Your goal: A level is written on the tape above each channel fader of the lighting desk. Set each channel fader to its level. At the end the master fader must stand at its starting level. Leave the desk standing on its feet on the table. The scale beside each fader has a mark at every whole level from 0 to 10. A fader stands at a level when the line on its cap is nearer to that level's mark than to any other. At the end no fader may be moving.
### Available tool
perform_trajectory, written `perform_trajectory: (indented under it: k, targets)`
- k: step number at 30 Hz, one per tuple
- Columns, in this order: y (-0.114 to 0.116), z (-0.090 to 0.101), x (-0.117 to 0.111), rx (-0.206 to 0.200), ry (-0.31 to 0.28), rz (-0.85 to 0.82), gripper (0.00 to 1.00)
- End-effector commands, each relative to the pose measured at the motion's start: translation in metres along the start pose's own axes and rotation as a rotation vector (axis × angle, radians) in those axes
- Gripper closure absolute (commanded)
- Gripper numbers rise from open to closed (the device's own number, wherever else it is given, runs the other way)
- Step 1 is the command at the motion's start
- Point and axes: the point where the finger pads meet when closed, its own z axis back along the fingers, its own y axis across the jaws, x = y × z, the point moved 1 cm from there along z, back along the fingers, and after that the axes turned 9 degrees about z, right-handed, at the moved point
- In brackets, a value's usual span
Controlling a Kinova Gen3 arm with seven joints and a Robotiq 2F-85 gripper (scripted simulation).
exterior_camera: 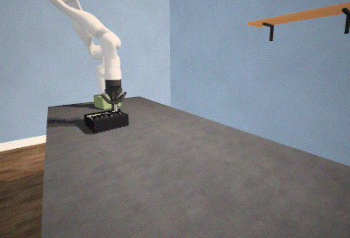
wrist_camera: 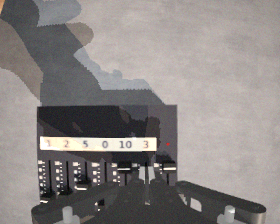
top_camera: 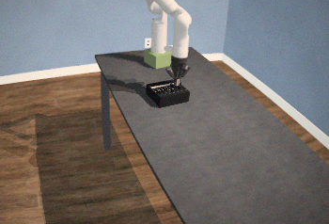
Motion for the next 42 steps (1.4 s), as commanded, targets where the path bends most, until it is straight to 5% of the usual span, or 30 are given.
perform_trajectory:
  k: [1, 22, 37, 38, 42]
  targets:
    - [0.0, 0.001, 0.0, -0.001, -0.002, 0.0, 1.0]
    - [0.0, 0.039, 0.0, -0.001, -0.002, 0.0, 1.0]
    - [0.0, 0.041, 0.0, -0.001, -0.002, 0.0, 1.0]
    - [0.0, 0.041, 0.0, -0.001, -0.002, 0.0, 0.0]
    - [0.0, 0.044, 0.0, -0.001, -0.002, 0.0, 0.0]
